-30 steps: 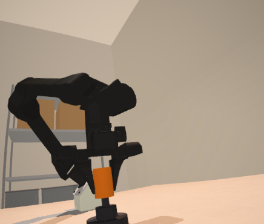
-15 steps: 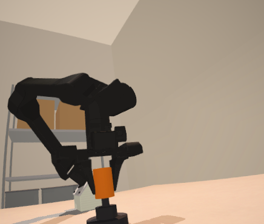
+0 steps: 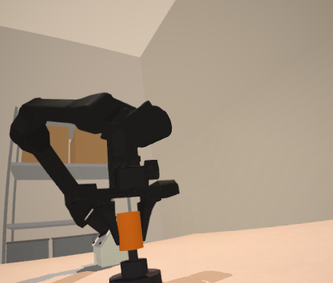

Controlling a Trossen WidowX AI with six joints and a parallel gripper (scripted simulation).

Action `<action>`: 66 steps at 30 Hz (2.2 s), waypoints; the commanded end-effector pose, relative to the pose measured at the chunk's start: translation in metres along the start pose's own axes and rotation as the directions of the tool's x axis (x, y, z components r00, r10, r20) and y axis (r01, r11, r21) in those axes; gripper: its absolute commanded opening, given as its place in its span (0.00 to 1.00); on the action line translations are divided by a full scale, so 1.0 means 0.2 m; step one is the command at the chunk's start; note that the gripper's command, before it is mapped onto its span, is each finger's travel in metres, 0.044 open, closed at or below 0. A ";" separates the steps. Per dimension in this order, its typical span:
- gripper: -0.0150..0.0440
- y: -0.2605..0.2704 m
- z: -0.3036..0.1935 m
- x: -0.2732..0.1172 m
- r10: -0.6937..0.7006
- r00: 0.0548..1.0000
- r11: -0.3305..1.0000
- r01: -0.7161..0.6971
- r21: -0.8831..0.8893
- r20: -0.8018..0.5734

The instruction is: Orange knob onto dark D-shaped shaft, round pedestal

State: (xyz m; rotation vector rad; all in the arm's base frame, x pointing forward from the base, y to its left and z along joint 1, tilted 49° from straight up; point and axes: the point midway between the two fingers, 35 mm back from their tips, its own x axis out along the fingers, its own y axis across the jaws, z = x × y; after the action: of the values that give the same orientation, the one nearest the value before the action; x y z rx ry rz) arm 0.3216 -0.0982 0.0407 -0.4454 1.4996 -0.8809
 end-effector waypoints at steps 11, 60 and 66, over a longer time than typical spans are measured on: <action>0.25 0.01 0.02 -0.01 0.000 1.000 0.979 0.001 -0.203 0.006; 0.25 0.00 0.01 0.00 0.000 1.000 0.915 0.002 -0.402 0.006; 0.25 0.00 0.01 -0.01 0.000 1.000 0.915 0.002 -0.402 0.005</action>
State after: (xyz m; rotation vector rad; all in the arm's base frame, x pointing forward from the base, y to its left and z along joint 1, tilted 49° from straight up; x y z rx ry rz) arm 0.3229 -0.0987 0.0398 -0.7443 1.6802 -0.5681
